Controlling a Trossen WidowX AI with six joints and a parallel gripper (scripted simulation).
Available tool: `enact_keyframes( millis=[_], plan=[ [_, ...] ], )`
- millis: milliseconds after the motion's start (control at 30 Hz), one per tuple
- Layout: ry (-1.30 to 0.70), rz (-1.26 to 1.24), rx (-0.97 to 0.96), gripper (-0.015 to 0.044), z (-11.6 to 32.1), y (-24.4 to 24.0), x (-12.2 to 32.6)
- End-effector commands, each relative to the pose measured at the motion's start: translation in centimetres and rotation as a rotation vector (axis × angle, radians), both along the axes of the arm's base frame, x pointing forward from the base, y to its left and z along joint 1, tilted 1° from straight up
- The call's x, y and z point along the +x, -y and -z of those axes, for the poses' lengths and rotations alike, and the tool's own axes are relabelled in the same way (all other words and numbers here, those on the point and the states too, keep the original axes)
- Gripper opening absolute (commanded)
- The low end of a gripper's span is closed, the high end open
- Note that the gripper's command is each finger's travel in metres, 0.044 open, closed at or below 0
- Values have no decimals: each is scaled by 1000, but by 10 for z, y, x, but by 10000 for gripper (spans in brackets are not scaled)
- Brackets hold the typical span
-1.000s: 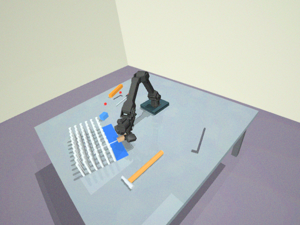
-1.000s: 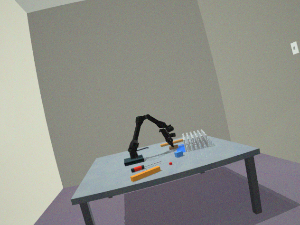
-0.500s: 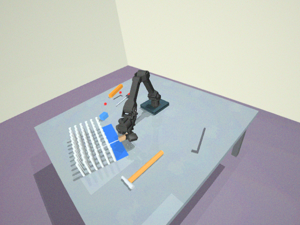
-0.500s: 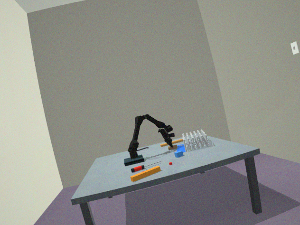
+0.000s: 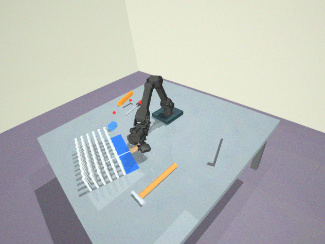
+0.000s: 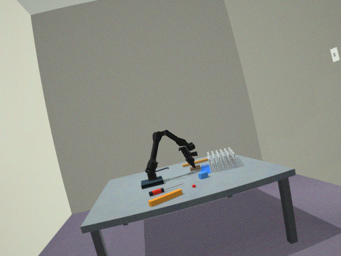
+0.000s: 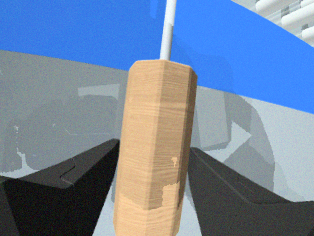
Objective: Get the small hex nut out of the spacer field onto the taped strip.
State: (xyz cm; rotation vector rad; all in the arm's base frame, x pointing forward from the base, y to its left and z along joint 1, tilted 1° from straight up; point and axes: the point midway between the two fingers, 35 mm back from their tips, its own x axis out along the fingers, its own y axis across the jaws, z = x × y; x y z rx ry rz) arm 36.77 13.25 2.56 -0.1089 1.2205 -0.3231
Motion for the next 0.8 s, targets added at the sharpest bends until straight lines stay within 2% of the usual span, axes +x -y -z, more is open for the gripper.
enact_keyframes(
  millis=[0, 767],
  plan=[
    [2, 2, -1, 0, 0, 0, -4],
    [1, 2, -1, 0, 0, -3, -20]
  ],
)
